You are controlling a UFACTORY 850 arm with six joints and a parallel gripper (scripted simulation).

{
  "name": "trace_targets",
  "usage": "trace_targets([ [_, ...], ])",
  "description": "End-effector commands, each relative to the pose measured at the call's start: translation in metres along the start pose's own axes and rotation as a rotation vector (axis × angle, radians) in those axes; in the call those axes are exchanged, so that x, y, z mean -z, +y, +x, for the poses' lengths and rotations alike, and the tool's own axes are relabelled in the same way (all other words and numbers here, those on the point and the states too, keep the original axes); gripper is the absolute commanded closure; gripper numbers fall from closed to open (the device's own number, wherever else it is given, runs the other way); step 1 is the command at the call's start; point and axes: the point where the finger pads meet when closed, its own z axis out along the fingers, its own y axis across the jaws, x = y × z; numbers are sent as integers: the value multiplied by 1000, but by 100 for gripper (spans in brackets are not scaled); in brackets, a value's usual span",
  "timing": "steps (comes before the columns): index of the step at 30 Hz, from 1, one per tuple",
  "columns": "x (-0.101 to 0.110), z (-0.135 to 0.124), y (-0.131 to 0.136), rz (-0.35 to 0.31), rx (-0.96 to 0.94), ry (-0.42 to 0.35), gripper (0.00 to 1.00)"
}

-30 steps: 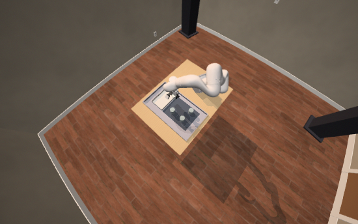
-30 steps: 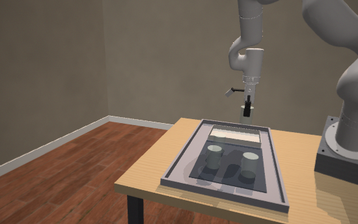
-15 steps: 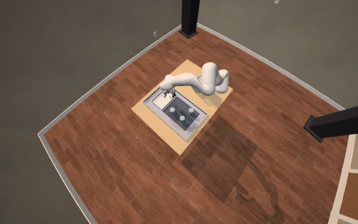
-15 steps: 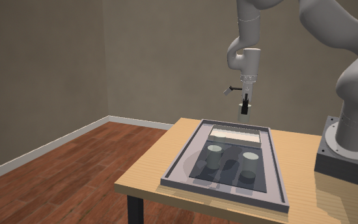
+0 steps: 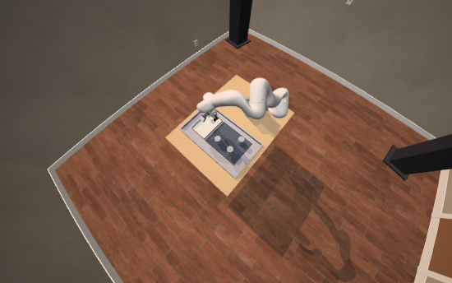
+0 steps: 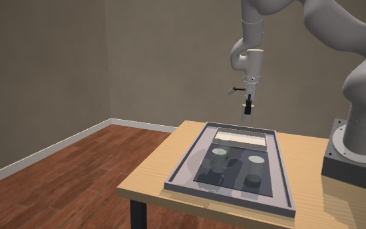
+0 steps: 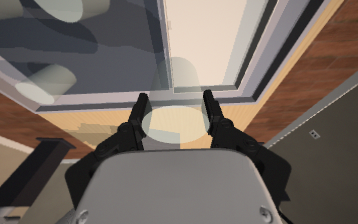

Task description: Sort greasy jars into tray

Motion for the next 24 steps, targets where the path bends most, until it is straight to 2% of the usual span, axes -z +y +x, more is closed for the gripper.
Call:
trace_targets([
  [1,1,6,16,0,0,0,100],
  [24,1,24,76,0,0,0,100],
])
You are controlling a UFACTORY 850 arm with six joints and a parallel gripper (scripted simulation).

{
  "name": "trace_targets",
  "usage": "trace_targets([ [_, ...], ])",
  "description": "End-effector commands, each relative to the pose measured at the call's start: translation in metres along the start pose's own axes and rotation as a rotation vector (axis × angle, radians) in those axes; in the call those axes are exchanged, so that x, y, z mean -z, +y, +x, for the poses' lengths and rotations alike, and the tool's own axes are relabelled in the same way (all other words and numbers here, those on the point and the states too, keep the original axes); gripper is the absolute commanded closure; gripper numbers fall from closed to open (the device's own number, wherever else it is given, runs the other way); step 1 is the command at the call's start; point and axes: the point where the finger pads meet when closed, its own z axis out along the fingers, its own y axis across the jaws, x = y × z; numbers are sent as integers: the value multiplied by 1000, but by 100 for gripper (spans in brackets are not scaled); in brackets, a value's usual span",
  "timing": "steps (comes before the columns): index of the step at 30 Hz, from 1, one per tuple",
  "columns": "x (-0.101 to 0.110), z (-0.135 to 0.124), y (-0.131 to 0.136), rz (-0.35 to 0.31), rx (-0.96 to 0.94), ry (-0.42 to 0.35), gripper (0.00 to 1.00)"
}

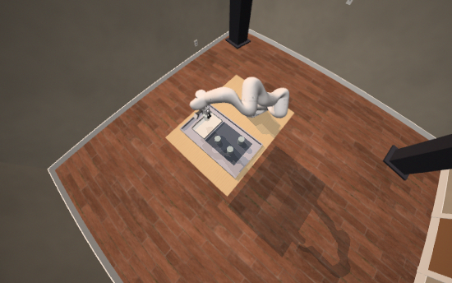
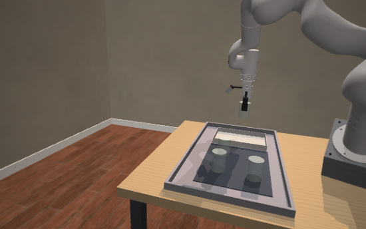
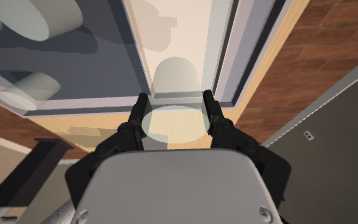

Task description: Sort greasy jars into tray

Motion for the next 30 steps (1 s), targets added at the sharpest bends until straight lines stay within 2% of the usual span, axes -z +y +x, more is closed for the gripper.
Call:
trace_targets([
  [1,1,5,13,0,1,0,100],
  [15,-4,6,16,0,1,0,100],
  [30,-44,6,16,0,1,0,100],
])
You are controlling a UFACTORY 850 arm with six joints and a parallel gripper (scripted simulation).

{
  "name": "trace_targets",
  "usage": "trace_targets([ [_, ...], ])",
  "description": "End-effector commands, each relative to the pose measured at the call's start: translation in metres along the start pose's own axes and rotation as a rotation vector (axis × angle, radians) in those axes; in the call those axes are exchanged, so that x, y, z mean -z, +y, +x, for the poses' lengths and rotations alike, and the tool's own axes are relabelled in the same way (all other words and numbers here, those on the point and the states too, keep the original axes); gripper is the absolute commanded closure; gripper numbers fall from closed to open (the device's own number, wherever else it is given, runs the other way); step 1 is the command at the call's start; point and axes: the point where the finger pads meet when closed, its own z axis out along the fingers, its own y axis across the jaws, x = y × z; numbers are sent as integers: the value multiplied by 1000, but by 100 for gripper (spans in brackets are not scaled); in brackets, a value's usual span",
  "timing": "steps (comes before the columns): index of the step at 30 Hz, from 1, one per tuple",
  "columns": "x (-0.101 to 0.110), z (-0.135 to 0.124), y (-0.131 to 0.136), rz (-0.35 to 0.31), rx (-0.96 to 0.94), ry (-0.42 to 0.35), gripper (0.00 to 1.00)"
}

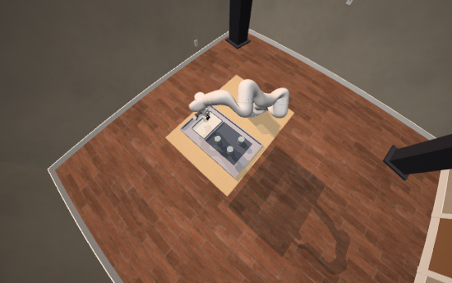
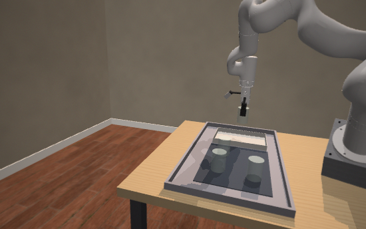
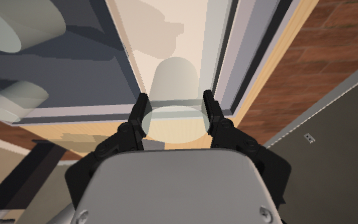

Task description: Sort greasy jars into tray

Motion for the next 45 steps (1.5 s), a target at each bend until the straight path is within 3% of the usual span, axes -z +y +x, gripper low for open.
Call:
trace_targets([
  [1,-9,1,1,-2,1,2,100],
  [32,-84,1,1,-2,1,2,100],
  [45,-90,1,1,-2,1,2,100],
])
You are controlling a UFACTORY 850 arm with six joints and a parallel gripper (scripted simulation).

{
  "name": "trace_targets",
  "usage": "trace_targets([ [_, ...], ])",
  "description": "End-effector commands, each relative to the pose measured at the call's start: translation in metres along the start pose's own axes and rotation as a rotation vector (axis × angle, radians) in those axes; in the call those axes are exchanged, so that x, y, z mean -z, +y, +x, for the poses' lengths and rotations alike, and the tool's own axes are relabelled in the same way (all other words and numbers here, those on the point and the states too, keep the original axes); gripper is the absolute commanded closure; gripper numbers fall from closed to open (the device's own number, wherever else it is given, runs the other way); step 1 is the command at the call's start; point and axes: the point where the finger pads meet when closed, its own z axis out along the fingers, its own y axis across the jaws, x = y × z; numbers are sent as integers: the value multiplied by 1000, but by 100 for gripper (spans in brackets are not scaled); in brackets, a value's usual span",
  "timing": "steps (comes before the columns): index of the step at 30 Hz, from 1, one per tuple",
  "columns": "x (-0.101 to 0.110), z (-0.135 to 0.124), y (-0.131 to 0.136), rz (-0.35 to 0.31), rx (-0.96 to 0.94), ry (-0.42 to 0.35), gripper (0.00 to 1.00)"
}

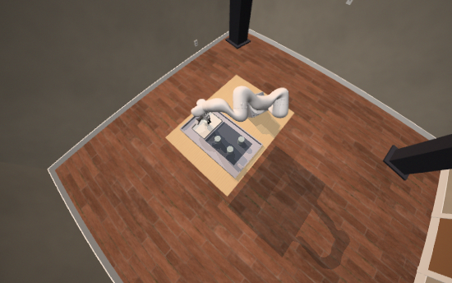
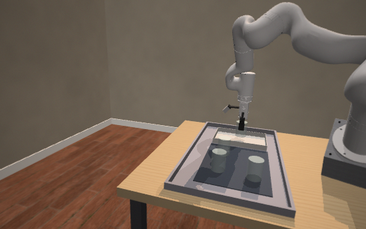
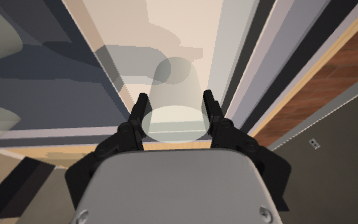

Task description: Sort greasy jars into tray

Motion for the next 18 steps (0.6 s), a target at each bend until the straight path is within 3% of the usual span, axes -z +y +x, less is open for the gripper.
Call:
trace_targets([
  [1,-5,1,0,-1,0,1,100],
  [18,-22,1,0,-1,0,1,100],
])
